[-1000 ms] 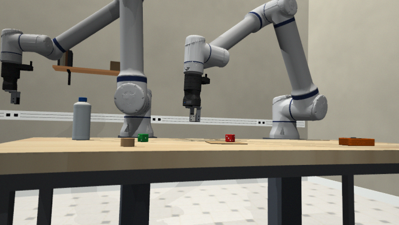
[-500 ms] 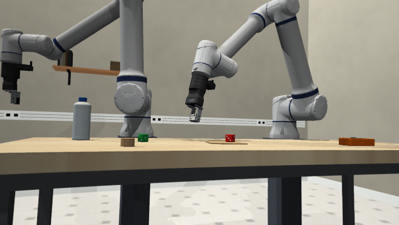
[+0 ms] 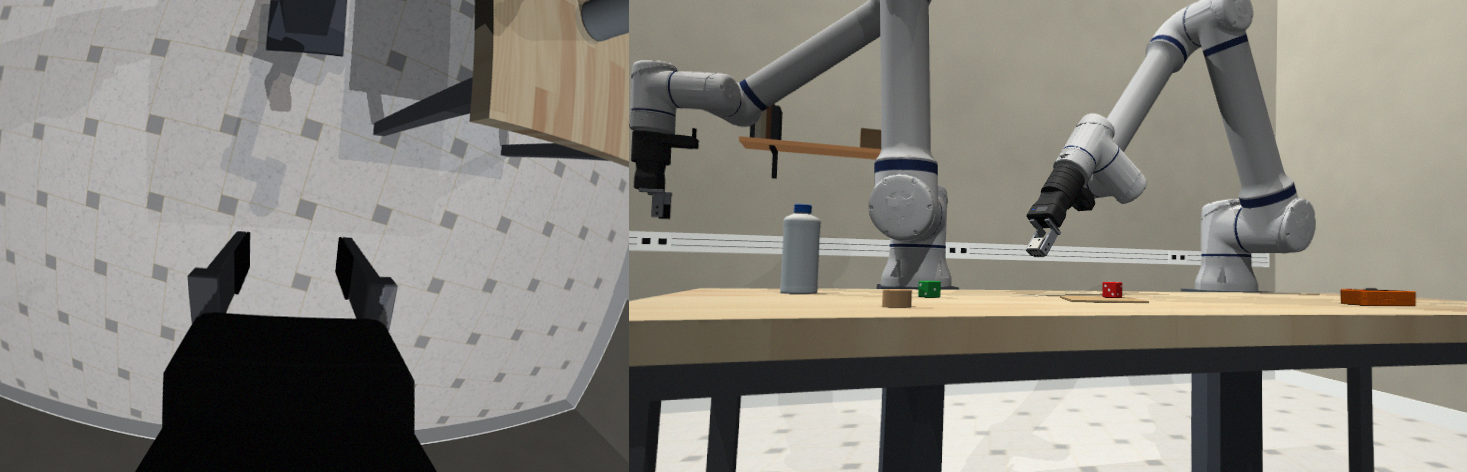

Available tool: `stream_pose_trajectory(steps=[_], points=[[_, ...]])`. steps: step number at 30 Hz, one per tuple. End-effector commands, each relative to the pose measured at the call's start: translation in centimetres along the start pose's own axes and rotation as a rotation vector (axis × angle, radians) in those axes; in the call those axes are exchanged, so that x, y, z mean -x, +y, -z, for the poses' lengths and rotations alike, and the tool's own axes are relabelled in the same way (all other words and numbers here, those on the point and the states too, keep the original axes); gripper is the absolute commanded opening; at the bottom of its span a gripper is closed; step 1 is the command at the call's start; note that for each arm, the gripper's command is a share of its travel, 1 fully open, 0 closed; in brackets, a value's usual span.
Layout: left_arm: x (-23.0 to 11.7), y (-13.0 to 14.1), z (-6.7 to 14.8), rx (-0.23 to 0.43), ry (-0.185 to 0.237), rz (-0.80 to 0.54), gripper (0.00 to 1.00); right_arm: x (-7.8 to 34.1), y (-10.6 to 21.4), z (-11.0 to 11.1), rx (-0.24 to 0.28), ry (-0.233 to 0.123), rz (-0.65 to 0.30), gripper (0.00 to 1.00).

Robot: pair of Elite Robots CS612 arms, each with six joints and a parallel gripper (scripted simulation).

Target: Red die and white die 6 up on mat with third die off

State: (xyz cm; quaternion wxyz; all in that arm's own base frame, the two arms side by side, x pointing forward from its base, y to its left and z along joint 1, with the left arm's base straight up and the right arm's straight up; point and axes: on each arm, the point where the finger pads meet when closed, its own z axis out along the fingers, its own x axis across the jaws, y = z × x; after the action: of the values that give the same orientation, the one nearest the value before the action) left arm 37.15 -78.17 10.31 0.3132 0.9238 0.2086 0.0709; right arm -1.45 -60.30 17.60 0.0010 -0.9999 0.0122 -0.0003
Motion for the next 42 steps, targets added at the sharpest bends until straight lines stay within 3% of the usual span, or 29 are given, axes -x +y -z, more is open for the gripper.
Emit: stream_pose_trajectory(steps=[1,11,20,42], points=[[0.05,0.12,-0.12,0.106,-0.001,-0.001,0.57,0.02,0.08,0.10,0.002,0.000,0.000,1.00],[0.05,0.04,-0.04,0.316,-0.001,-0.001,0.57,0.02,0.08,0.10,0.002,0.000,0.000,1.00],[0.05,0.02,-0.04,0.398,-0.001,-0.001,0.57,0.02,0.08,0.10,0.002,0.000,0.000,1.00],[0.03,-0.47,-0.54,0.428,-0.001,0.000,0.57,0.02,0.08,0.10,0.002,0.000,0.000,1.00]])
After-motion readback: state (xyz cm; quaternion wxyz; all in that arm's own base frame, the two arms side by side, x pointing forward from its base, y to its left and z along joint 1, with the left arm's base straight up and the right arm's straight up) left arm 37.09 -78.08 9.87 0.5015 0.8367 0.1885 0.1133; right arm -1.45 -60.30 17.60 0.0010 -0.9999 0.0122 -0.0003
